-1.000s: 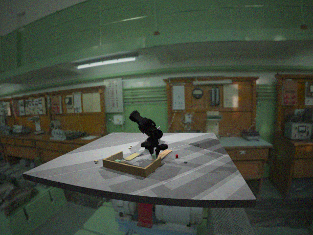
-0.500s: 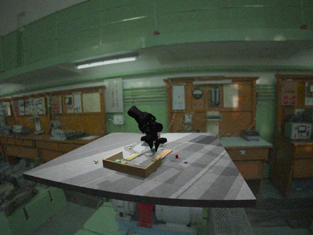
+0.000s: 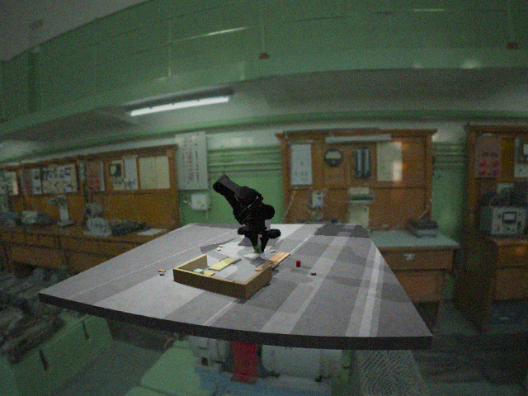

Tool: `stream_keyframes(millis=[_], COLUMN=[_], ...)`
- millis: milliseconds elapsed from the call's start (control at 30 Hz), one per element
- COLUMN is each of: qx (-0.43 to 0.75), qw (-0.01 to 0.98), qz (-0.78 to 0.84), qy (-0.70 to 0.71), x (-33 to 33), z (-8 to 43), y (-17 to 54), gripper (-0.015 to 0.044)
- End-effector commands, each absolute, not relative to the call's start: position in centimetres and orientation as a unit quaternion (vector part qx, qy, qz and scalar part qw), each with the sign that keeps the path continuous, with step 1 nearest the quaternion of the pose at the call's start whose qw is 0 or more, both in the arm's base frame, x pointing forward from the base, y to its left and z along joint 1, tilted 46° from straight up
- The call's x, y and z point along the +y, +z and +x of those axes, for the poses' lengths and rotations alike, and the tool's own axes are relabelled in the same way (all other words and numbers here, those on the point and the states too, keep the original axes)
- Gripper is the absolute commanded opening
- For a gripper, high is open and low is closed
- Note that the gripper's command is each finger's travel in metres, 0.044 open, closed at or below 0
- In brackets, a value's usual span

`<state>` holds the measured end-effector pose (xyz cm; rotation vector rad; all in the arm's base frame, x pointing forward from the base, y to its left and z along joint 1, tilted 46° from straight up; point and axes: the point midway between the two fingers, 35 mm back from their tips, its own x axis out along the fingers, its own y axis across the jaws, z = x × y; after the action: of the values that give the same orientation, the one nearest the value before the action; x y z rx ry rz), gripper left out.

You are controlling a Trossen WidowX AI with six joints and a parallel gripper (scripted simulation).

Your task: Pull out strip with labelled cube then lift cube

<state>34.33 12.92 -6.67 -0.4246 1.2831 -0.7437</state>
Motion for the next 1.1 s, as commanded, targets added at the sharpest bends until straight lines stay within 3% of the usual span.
stream_keyframes(millis=[0,533,1067], qx=[0.581,0.582,0.582], qw=[0.717,0.716,0.716], qz=[-0.191,-0.191,-0.191], qy=[-0.335,-0.336,-0.335], x=[12.6,10.7,13.2], z=[32.9,28.1,27.5], y=[-6.4,-5.5,-3.0], gripper=[0.0,0.0,0.0])
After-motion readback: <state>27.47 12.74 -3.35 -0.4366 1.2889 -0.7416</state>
